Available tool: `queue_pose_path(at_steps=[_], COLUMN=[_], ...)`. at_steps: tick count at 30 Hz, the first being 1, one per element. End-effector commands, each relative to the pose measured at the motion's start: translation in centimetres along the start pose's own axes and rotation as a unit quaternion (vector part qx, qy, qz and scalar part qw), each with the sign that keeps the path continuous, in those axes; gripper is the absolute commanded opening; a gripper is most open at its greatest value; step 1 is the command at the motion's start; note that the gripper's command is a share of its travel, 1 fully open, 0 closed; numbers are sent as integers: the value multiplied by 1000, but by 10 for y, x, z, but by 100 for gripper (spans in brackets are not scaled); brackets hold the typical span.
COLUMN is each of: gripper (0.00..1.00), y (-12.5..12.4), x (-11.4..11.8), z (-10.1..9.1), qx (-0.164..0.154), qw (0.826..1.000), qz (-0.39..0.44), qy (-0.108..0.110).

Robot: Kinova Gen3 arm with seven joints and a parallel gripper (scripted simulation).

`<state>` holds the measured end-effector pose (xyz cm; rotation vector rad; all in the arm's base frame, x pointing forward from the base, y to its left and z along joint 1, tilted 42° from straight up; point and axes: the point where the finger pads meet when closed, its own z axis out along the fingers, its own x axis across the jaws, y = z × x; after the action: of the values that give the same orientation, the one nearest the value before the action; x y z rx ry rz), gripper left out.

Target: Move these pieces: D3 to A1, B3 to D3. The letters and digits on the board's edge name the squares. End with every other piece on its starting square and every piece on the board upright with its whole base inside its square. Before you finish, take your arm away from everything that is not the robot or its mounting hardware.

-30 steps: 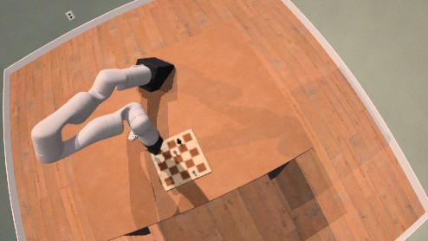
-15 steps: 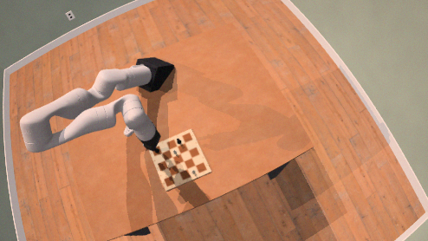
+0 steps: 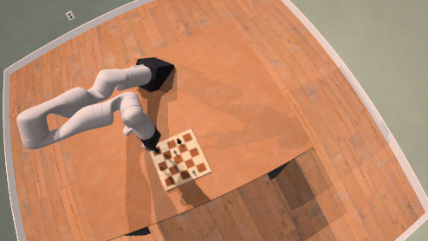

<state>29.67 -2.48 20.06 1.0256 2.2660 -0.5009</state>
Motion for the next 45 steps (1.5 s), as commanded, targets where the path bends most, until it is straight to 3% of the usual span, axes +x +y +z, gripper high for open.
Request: queue_pose_path(at_steps=[1,29,45], gripper=[100,100,100], y=[0,1,8], x=[2,3,9], z=[-3,-2,0], qx=[0,0,1], qw=[1000,1000,991], qz=[-3,20,135], qy=[1,1,3])
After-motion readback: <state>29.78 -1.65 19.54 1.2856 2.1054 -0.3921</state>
